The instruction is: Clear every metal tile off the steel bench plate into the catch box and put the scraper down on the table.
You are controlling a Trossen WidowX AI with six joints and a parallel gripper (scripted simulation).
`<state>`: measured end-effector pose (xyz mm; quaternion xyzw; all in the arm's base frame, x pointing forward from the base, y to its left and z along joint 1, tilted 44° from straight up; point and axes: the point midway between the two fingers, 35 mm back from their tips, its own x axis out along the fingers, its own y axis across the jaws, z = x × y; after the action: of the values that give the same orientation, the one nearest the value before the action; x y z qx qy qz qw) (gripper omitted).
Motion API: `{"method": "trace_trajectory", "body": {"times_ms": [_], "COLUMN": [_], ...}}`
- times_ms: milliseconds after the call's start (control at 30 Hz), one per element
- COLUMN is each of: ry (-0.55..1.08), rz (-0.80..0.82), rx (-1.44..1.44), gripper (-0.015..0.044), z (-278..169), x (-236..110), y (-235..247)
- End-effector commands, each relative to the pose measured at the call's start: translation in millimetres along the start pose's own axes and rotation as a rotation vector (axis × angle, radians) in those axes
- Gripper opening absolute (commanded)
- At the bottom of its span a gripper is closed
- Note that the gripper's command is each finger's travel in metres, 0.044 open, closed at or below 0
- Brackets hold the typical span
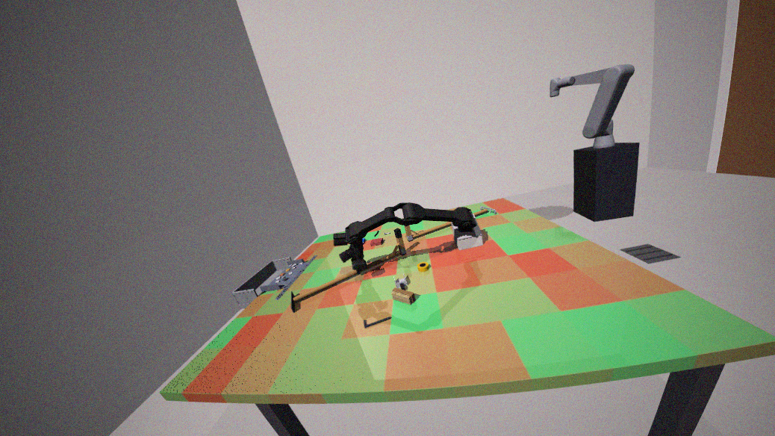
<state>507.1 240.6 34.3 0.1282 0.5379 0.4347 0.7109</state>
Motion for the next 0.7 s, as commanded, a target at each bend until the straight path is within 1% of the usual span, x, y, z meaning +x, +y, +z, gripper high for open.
{"method": "trace_trajectory", "body": {"times_ms": [0,667], "ry": [0.003,-0.002], "rz": [0.001,0.001], "rx": [-0.004,-0.015], "gripper": [0.0000,0.0000], "z": [0,2], "x": [2,3], "y": [-6,-25]}}
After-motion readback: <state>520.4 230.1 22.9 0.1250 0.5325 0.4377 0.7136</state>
